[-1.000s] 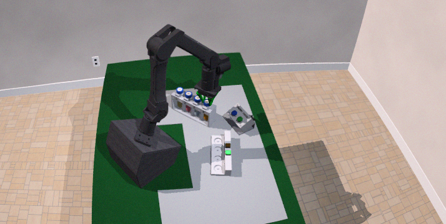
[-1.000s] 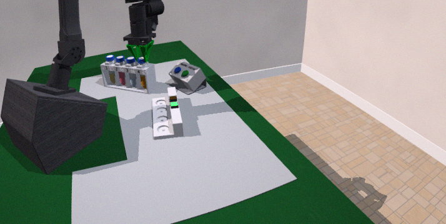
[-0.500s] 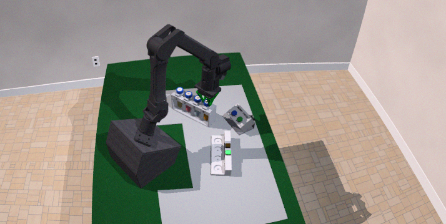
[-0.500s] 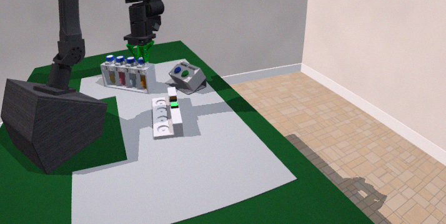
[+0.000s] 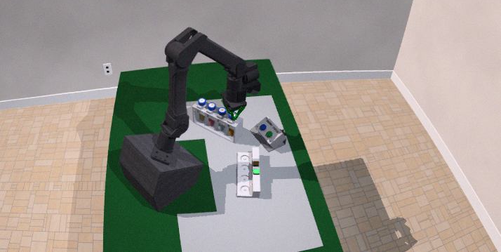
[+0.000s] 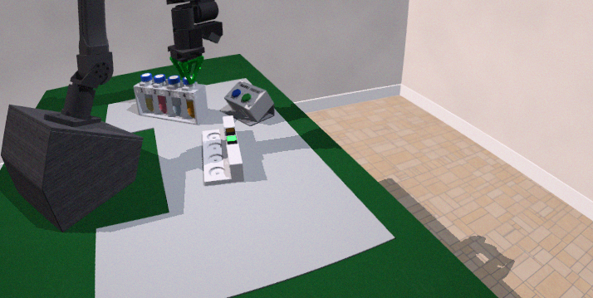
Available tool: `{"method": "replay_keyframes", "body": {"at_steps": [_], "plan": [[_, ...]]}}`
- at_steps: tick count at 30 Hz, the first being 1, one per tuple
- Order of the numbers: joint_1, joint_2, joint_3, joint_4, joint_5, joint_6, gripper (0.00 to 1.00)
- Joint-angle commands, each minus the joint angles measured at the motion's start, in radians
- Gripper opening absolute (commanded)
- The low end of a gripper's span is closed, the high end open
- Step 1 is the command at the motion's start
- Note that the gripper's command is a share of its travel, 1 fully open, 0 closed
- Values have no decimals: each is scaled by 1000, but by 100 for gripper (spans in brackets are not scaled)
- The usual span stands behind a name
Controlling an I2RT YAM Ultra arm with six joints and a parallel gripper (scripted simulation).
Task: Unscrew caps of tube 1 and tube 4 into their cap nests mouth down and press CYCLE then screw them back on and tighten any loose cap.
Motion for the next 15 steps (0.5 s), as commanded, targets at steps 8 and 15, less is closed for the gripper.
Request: {"method": "replay_keyframes", "body": {"at_steps": [8, 15], "plan": [[0, -4, 3, 5, 0, 213, 0], [0, -4, 3, 5, 0, 213, 49]]}}
